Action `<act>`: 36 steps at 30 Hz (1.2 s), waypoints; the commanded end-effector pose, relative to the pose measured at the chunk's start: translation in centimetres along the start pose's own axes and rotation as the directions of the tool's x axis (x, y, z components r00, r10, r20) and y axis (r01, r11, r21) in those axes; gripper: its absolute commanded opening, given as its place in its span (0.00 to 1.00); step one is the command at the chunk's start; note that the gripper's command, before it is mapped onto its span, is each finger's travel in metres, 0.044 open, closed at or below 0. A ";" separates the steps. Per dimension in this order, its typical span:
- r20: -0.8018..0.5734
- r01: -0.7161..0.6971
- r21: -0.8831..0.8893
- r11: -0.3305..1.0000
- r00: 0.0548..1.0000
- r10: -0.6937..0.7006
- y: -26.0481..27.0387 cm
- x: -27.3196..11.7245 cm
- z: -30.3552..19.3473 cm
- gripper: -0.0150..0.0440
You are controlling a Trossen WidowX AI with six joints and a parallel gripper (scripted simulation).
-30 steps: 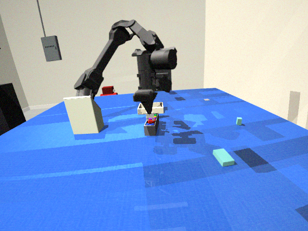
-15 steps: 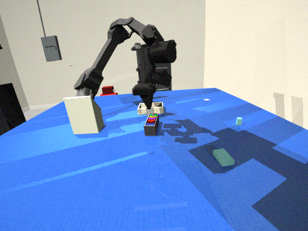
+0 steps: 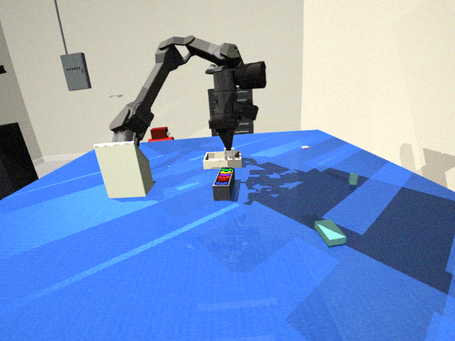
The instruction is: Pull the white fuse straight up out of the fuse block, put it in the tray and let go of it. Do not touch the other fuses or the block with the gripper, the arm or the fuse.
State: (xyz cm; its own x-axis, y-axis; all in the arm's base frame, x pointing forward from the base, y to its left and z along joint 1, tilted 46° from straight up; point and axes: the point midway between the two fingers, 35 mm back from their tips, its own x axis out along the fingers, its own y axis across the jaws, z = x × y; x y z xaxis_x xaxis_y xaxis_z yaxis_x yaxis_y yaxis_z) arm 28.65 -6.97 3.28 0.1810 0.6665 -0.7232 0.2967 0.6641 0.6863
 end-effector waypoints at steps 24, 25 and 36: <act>-0.005 -0.044 -0.006 0.999 0.999 0.044 16.0 -0.5 -4.9 0.25; -0.005 -0.044 -0.006 0.999 0.999 0.044 16.0 -0.5 -4.9 0.25; -0.005 -0.043 -0.006 0.999 0.999 0.043 16.1 0.9 -4.8 0.25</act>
State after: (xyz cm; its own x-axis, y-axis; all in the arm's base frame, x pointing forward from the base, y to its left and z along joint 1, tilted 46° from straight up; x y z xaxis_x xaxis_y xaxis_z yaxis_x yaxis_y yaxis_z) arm 29.07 5.44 14.45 0.1906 0.6940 -0.6943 0.2801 0.6394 0.7160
